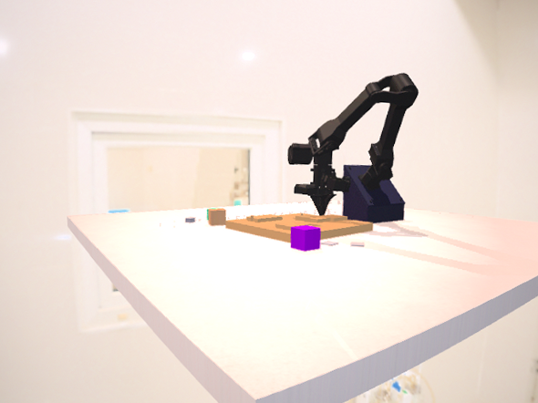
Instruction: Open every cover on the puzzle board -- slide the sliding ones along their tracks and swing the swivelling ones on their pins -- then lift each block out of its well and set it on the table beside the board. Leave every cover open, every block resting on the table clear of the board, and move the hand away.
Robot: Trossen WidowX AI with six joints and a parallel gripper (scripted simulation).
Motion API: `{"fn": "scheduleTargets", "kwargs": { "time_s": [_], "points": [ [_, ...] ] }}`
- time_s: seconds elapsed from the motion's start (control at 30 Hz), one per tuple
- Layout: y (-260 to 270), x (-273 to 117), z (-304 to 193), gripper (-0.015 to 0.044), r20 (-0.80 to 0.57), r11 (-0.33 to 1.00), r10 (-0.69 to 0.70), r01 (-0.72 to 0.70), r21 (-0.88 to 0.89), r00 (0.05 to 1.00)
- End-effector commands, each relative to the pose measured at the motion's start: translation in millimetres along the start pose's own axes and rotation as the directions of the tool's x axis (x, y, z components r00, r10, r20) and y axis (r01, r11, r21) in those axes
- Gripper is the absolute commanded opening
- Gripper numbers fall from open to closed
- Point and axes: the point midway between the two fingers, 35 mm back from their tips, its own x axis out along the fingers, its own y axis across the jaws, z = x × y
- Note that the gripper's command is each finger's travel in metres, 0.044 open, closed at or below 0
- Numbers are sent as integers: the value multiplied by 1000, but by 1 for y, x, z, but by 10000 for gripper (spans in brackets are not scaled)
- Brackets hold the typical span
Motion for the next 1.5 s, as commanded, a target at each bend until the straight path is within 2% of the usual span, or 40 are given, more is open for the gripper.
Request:
{"fn": "scheduleTargets", "kwargs": {
  "time_s": [0.0,1.47],
  "points": [
    [-1,0,4,0,0,1000,-3,3,3,1000],
    [-5,0,46,0,-6,1000,-3,3,4,1000]
  ]
}}
